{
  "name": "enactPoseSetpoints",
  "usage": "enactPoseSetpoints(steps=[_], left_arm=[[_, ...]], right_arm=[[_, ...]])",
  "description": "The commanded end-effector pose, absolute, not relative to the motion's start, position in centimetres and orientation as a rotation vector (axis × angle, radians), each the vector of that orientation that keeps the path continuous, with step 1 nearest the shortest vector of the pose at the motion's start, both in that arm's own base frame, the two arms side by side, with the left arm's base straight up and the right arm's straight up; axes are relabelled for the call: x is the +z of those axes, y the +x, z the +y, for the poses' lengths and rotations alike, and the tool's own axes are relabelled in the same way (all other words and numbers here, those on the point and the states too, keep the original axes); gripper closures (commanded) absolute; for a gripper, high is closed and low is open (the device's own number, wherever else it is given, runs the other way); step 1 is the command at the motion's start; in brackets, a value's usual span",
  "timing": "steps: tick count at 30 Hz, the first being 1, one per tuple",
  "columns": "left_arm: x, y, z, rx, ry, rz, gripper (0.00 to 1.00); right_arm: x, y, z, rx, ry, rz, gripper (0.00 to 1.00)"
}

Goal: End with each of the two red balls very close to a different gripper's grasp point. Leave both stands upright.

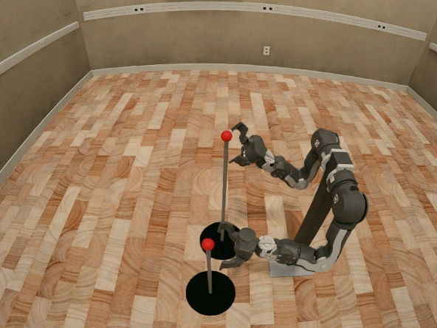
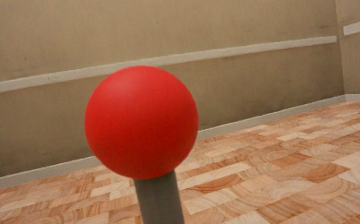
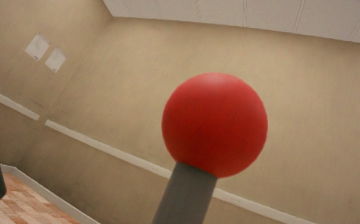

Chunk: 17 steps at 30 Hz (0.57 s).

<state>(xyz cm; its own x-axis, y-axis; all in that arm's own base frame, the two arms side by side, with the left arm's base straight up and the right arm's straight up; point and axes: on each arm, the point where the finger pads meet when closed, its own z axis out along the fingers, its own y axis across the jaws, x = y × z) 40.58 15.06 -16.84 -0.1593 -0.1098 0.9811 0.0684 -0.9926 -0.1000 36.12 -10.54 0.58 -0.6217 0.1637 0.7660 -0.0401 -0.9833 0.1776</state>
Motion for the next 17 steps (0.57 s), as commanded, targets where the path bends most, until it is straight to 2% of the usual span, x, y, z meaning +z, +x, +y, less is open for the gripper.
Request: enactPoseSetpoints(steps=[1,17], left_arm=[[-16.70,40.58,14.98,-2.312,-1.954,0.052,0.00],[-16.70,40.58,14.98,-2.312,-1.954,0.052,0.00]], right_arm=[[0.73,36.09,-10.61,2.725,1.298,0.211,0.00],[0.74,36.09,-10.63,2.727,1.291,0.209,0.00]])
